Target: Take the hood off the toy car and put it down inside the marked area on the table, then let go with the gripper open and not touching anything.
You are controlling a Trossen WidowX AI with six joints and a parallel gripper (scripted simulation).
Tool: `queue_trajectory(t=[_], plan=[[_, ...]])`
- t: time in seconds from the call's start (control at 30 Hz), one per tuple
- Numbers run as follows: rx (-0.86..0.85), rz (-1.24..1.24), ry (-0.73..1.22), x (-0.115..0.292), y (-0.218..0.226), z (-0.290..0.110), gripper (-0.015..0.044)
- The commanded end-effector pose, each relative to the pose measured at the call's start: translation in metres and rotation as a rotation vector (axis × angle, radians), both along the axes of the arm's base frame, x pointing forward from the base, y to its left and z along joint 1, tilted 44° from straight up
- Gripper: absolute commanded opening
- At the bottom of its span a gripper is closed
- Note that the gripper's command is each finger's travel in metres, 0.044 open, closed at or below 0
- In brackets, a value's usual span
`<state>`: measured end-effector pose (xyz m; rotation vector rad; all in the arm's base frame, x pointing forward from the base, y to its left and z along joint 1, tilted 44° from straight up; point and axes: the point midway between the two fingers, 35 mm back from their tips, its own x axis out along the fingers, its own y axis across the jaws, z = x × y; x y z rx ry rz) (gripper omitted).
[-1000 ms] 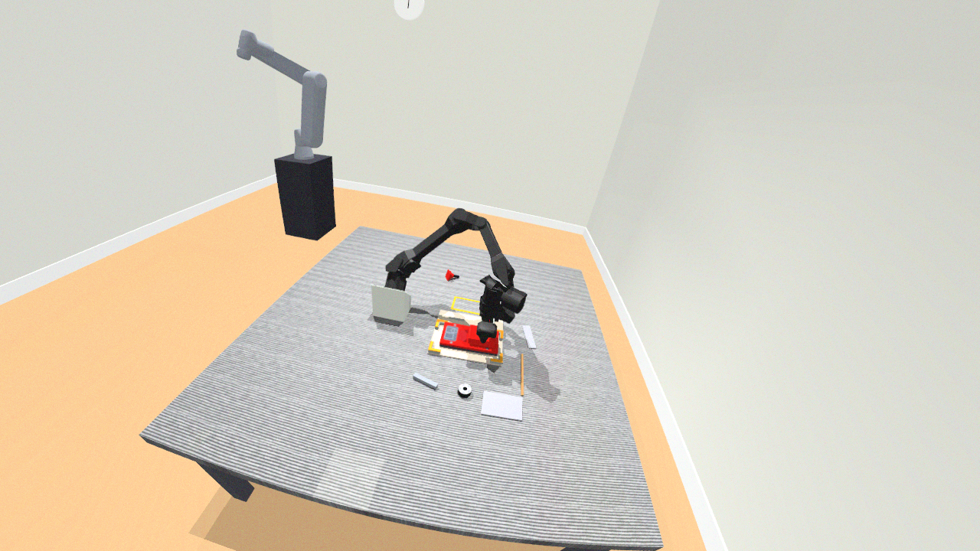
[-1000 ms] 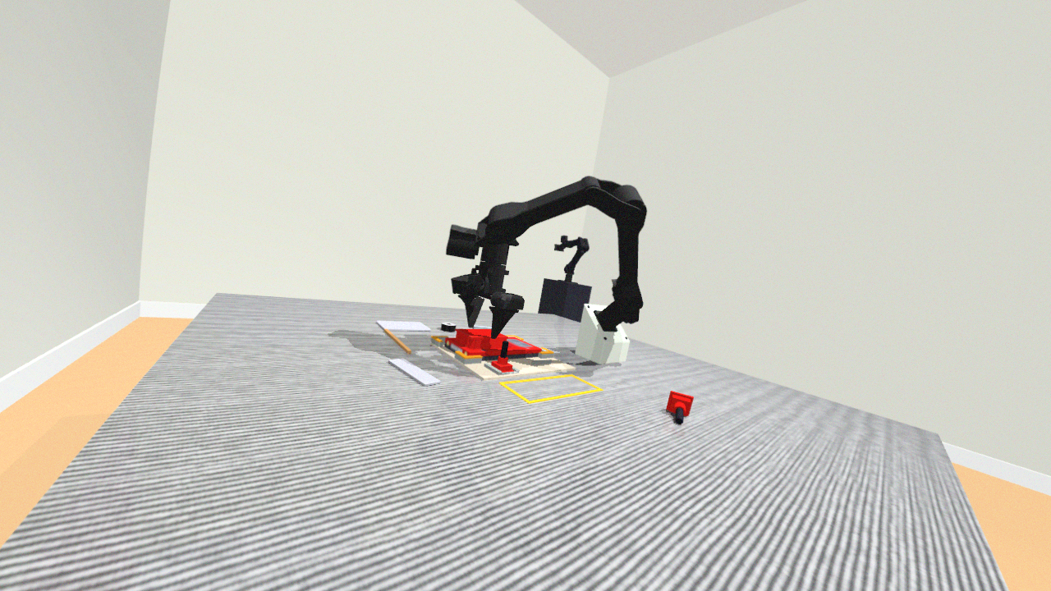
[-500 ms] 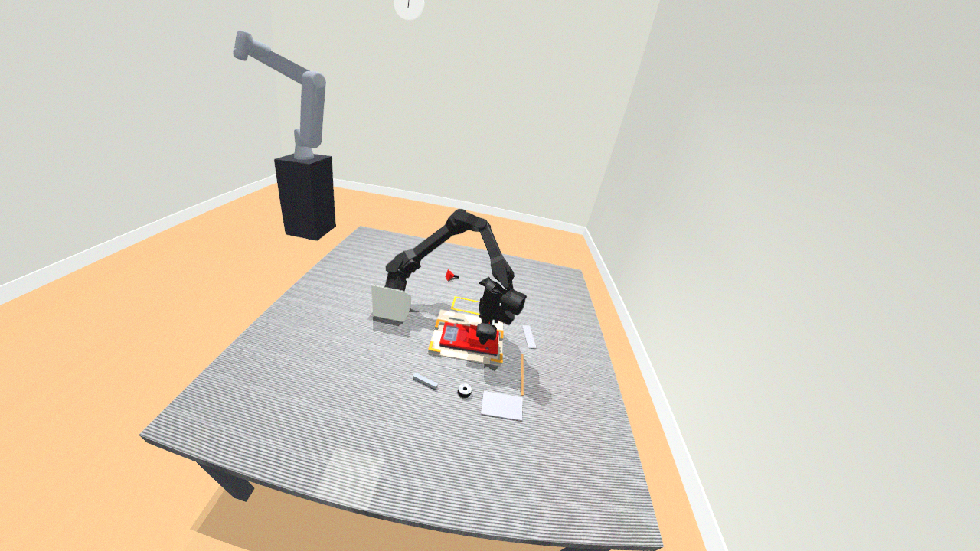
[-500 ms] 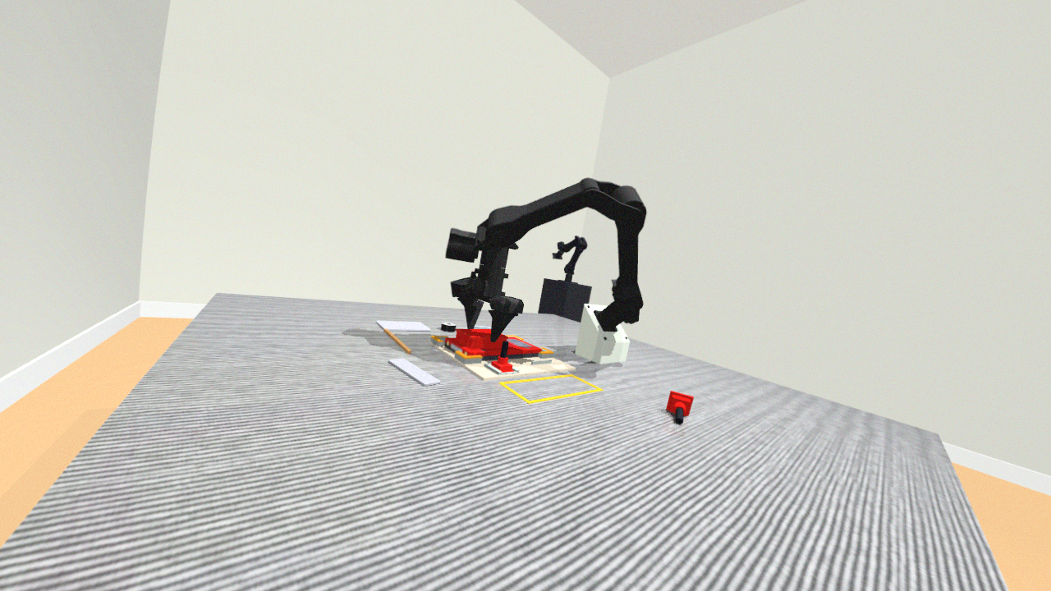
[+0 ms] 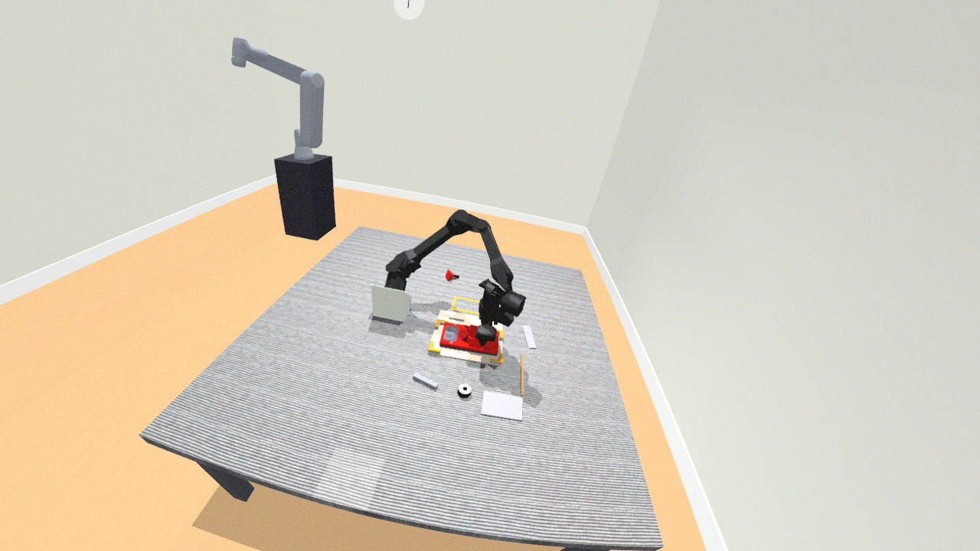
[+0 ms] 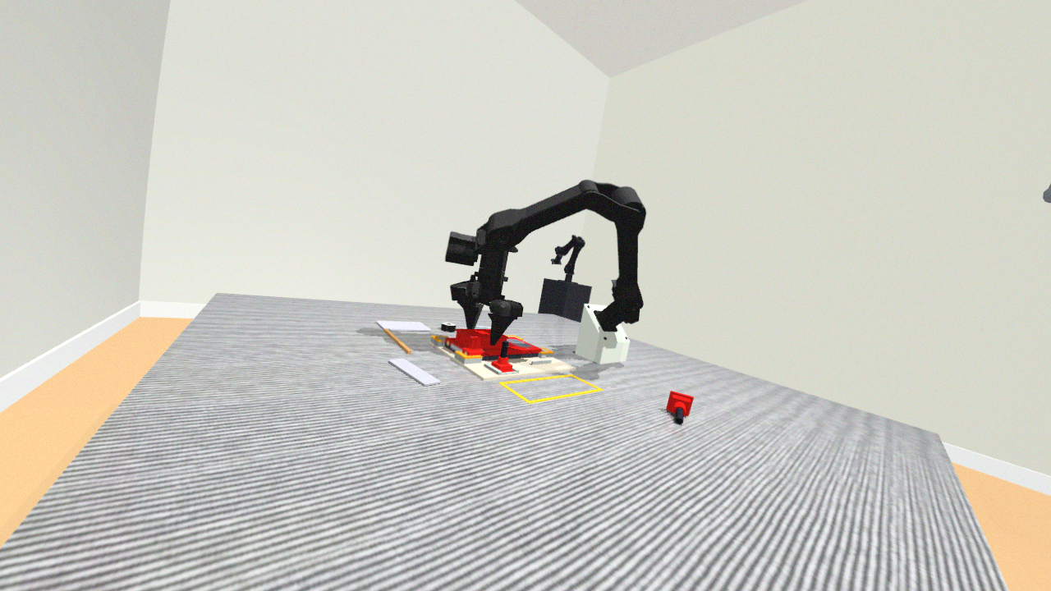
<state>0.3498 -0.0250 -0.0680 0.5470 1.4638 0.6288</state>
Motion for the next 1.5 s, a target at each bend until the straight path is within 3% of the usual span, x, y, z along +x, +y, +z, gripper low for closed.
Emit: queue_trajectory(t=[0.0, 0.07, 0.37, 0.73, 1.47], plan=[[0.000, 0.000, 0.000, 0.000, 0.000, 0.000, 0.0387], [0.000, 0.000, 0.000, 0.000, 0.000, 0.000, 0.0335], [0.000, 0.000, 0.000, 0.000, 0.000, 0.000, 0.0275], [0.000, 0.000, 0.000, 0.000, -0.004, 0.004, 0.0000], [-0.001, -0.001, 0.000, 0.000, -0.014, 0.014, 0.0000]])
